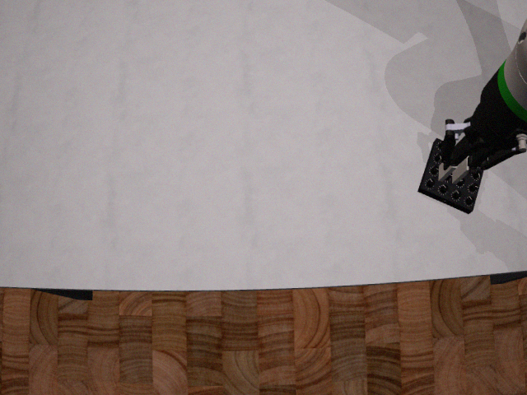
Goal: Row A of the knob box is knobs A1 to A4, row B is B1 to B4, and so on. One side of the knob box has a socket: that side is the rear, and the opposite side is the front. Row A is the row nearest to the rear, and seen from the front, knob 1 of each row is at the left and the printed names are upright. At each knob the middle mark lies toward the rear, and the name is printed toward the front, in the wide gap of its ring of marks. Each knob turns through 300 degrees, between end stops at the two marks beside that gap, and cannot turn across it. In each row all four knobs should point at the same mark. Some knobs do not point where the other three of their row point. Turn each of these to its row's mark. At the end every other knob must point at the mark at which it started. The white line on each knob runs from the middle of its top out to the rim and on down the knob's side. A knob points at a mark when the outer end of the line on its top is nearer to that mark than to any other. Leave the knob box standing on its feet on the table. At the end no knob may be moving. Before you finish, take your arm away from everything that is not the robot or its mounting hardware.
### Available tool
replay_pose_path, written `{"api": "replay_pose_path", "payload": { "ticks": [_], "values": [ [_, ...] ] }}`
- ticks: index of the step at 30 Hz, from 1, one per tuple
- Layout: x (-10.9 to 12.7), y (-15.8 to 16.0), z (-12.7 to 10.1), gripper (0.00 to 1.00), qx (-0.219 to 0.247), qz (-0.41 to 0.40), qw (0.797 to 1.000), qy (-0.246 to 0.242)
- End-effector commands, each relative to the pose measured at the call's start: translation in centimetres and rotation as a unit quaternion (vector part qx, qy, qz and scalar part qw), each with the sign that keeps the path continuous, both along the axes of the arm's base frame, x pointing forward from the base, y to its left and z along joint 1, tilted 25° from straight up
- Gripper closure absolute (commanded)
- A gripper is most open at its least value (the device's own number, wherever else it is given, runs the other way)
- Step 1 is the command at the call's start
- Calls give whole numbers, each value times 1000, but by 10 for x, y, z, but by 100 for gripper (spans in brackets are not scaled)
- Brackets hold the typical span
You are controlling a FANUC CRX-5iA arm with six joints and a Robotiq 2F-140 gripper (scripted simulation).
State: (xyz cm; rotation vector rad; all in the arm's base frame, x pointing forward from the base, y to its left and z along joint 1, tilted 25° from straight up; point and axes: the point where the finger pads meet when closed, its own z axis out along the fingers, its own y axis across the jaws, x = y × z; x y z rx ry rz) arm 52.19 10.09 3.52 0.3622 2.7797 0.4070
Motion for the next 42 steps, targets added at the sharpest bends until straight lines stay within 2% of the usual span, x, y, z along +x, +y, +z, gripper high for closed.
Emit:
{"api": "replay_pose_path", "payload": {
  "ticks": [1, 9, 11, 12, 18, 26, 28, 30, 32, 42],
  "values": [
    [0, 4, 3, 88, -19, 74, 997, -17],
    [-2, 14, 9, 88, -70, 212, 973, -54],
    [-2, 14, 9, 88, -70, 212, 973, -54],
    [-2, 17, 11, 88, -87, 259, 960, -67],
    [-3, 23, 15, 88, -120, 348, 926, -91],
    [-4, 33, 21, 88, -166, 472, 857, -124],
    [-4, 33, 21, 88, -166, 472, 857, -124],
    [-5, 36, 24, 88, -181, 513, 828, -136],
    [-5, 38, 25, 88, -189, 534, 812, -141],
    [-5, 38, 25, 88, -191, 540, 807, -143]
  ]
}}
